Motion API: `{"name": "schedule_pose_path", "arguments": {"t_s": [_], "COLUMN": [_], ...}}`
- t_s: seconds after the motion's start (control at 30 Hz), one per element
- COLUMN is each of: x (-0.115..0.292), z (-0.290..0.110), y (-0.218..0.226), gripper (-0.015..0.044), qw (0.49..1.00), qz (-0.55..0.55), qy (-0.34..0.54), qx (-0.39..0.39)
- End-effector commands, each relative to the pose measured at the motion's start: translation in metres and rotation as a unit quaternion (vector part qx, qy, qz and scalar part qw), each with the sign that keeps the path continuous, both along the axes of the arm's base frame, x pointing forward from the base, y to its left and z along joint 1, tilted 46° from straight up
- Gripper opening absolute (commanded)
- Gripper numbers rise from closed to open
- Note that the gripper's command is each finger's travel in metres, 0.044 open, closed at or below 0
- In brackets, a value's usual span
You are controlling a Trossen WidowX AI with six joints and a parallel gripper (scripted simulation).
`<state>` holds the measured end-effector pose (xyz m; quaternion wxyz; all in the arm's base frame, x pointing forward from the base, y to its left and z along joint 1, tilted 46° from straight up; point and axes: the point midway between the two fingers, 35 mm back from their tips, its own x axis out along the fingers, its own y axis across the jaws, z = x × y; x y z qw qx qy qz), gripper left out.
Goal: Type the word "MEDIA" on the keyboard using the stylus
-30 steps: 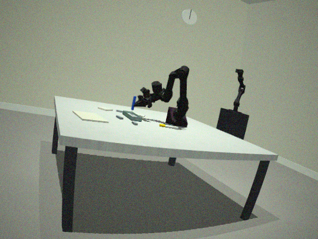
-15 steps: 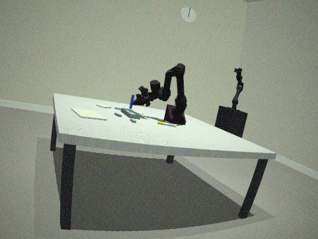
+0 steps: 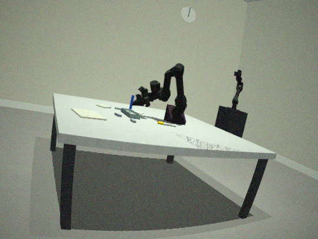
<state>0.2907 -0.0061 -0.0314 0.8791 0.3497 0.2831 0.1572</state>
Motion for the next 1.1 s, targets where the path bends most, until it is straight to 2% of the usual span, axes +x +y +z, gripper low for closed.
{"name": "schedule_pose_path", "arguments": {"t_s": [0.0,0.73,0.83,0.93,1.07], "x": [0.0,0.003,0.003,0.001,-0.008], "z": [0.0,0.025,0.025,0.026,0.031], "y": [-0.001,-0.025,-0.025,-0.025,-0.024], "gripper": [0.0081,0.0085,0.0065,0.0,0.0], "qw": [1.0,1.0,1.0,1.0,1.0], "qz": [-0.001,-0.004,-0.004,-0.003,-0.002], "qy": [0.002,0.005,0.005,0.004,0.003], "qx": [0.001,0.002,0.002,0.002,0.001]}}
